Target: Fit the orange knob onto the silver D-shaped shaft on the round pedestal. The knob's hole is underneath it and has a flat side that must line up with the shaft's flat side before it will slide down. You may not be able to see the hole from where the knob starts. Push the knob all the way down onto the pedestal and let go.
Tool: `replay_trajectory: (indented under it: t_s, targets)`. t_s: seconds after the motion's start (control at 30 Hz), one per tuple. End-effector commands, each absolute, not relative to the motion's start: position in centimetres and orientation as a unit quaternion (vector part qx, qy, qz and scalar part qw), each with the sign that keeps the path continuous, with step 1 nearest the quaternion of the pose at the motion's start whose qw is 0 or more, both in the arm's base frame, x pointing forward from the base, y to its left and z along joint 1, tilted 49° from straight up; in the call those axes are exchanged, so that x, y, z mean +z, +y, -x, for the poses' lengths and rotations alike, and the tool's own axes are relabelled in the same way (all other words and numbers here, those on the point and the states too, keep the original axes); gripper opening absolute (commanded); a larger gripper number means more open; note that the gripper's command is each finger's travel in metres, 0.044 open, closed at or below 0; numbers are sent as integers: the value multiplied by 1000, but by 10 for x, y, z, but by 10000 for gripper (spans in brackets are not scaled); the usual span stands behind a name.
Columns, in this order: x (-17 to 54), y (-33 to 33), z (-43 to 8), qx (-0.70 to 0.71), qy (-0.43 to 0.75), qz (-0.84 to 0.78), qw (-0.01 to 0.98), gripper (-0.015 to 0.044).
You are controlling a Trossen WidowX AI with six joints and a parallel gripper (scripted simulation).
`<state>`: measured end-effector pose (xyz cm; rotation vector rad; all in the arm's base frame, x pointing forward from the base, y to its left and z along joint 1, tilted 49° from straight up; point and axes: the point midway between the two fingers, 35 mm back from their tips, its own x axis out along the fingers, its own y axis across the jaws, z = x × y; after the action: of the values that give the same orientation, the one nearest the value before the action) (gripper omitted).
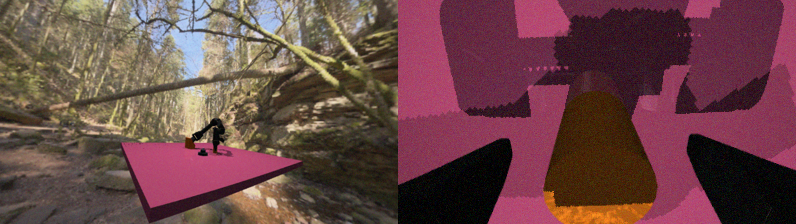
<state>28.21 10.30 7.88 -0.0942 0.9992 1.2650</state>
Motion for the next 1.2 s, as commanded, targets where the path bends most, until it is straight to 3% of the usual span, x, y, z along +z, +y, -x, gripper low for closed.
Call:
replay_trajectory:
  t_s: [0.0,0.3,0.63,0.83,1.0,1.17]
  targets:
    - [75,108,-281,566,447,39,692,440]
    - [68,117,-279,567,446,38,692,440]
    - [68,117,-279,567,446,38,692,177]
    - [68,117,-279,567,446,38,692,138]
    - [75,106,-283,563,449,36,693,6]
    - [91,85,-289,556,455,32,695,0]
